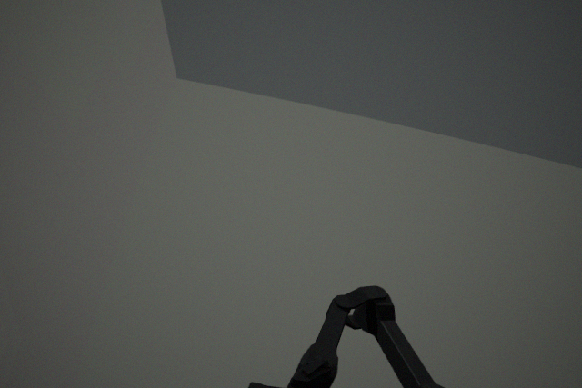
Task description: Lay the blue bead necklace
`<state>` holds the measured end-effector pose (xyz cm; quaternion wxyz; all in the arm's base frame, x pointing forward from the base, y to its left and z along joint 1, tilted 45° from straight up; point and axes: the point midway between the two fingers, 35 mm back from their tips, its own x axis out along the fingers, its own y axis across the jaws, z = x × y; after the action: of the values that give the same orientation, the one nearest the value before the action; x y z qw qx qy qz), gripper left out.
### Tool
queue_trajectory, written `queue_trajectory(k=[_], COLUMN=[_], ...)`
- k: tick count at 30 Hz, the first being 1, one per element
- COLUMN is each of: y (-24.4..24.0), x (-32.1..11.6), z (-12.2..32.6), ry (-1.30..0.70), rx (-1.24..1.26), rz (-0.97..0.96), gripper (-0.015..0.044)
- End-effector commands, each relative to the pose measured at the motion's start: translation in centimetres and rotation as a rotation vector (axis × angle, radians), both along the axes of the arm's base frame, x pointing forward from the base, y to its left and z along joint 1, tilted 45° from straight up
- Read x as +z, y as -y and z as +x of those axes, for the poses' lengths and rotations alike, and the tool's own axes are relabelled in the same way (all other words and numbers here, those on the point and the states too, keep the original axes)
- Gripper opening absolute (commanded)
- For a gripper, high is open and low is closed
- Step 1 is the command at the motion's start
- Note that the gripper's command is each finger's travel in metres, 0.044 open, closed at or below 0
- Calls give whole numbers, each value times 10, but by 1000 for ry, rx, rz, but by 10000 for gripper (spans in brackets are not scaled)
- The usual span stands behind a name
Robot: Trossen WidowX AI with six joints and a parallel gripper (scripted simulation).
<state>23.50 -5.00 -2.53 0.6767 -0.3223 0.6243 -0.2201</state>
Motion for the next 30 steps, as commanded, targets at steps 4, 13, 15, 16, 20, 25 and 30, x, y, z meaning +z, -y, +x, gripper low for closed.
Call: queue_trajectory(k=[4, 13, 15, 16, 20, 25, 30], y=[0, 0, 0, 0, -11, -22, -15], x=[0, 0, 0, 0, 13, 26, 20], z=[0, 0, 0, 0, 4, 8, 9], ry=[3, 3, 3, 3, -52, -108, -108], rx=[-4, -4, -4, -4, 52, 109, 109], rz=[0, 0, 0, 0, -8, -18, -18], gripper=[440, 440, 440, 440, 335, 204, 120])
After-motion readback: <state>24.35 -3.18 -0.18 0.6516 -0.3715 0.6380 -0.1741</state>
